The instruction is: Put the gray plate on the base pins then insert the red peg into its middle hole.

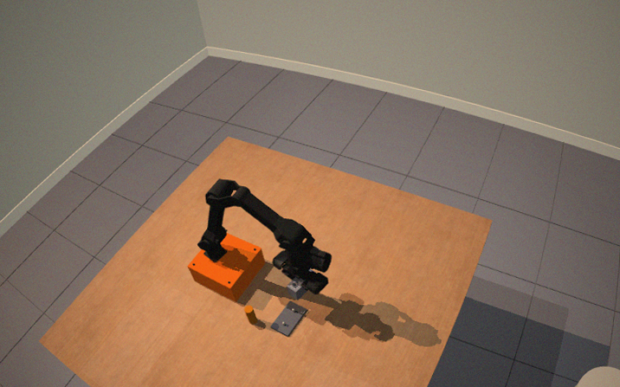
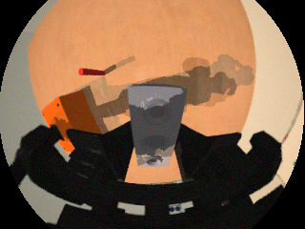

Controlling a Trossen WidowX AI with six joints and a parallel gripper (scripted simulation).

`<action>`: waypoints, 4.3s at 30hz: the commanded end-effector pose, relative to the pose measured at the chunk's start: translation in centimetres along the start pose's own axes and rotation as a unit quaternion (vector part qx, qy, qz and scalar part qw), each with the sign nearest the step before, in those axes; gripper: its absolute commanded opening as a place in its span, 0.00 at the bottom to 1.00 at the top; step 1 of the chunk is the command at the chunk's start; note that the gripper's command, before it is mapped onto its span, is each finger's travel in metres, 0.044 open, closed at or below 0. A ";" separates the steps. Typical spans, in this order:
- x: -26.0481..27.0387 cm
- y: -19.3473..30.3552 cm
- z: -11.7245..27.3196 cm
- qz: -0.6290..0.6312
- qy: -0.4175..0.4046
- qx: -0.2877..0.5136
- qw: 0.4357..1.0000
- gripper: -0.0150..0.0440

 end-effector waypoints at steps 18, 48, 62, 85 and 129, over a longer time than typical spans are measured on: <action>1.3 6.0 -3.7 0.062 -0.004 0.002 0.998 0.25; 2.0 8.0 -4.8 0.082 -0.004 0.003 0.997 0.25; 2.0 8.0 -6.1 0.082 -0.004 0.003 0.997 0.25; 2.1 8.0 -8.7 0.082 -0.005 0.003 0.997 0.25; 1.8 7.9 2.9 0.082 -0.004 0.003 0.997 1.00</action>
Point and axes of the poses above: the point midway between the two fingers, 35 mm back from their tips, its own z axis back along the fingers, its own x axis across the jaws, y = z × x, the point moved 9 cm from there along z, back along the fingers, and after that the axes turned 13 degrees about z, right-handed, at the moved point
